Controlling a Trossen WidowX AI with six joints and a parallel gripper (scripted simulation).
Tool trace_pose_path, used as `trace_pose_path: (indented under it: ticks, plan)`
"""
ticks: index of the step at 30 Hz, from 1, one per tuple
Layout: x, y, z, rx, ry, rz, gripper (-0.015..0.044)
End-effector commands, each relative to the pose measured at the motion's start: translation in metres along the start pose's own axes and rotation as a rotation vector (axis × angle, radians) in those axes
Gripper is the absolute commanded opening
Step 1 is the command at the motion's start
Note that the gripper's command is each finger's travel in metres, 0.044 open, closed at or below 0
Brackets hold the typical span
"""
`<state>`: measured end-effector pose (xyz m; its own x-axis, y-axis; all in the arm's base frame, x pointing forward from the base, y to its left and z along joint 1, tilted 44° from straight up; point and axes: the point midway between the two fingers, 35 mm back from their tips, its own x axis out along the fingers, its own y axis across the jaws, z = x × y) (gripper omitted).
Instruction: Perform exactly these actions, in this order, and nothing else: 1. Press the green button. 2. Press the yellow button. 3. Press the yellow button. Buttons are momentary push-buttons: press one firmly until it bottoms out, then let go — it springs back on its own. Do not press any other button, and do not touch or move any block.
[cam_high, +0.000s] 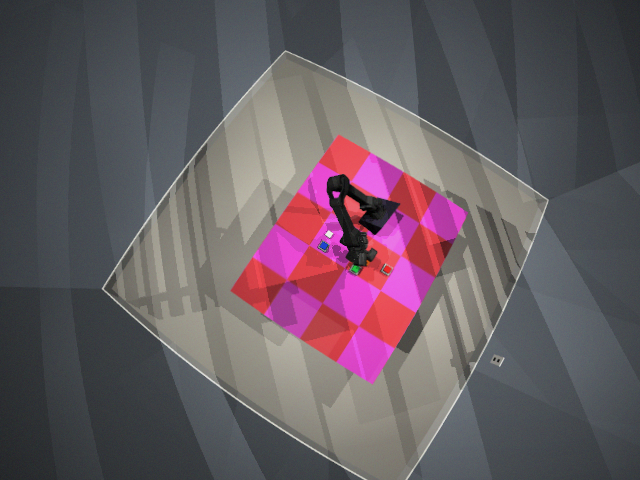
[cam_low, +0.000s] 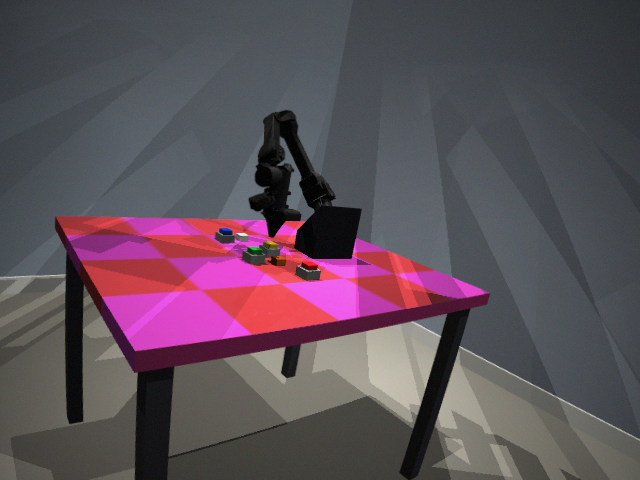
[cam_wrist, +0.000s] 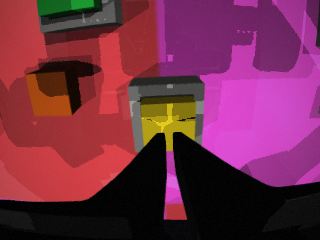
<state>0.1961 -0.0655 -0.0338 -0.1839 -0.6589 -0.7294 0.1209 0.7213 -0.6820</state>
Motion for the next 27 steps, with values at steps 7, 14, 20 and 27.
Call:
trace_pose_path:
  ticks: [7,14,20,27]
  plan:
    - [0.017,-0.001,-0.002,-0.006,0.003,-0.008,0.002]
    - [0.025,-0.001,-0.002,-0.006,0.004,-0.009,0.002]
    - [0.025,-0.001,-0.002,-0.006,0.004,-0.009,0.002]
    - [0.025,-0.001,-0.002,-0.006,0.004,-0.009,0.002]
